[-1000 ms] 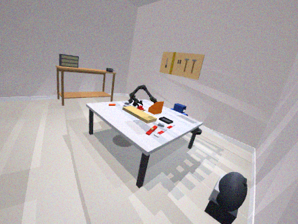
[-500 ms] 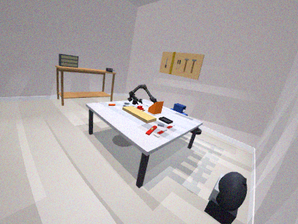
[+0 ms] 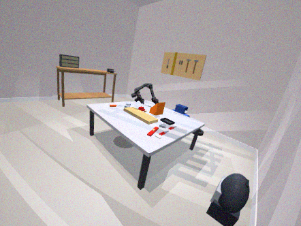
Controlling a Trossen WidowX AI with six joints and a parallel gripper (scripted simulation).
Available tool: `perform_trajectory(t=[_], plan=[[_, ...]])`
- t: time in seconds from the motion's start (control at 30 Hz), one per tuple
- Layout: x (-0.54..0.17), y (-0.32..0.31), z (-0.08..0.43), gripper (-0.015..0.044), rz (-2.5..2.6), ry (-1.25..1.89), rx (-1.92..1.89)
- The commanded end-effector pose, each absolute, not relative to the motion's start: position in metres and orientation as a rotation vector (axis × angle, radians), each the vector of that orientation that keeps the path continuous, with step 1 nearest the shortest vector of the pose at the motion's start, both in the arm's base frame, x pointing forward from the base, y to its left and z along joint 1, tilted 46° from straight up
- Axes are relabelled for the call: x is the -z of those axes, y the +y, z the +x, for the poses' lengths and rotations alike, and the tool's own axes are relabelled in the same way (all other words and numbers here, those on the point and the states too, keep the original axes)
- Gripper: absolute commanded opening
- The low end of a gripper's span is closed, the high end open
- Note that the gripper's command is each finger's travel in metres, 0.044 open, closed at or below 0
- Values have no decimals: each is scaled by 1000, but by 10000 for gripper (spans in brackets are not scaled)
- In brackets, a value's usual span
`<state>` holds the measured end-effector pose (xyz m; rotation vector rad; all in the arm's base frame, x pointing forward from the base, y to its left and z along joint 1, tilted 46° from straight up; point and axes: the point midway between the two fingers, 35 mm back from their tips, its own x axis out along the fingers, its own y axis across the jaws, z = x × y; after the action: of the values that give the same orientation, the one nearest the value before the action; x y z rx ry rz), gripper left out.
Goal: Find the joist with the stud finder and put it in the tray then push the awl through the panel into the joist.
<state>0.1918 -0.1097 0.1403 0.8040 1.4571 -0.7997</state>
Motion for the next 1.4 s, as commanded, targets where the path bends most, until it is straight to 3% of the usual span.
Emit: perform_trajectory(t=[0.0,0.3,1.37], plan=[[-127,-115,192,440,290,1403,621],[-116,-122,194,440,-753,1253,405],[-97,-141,197,440,-768,1252,402]])
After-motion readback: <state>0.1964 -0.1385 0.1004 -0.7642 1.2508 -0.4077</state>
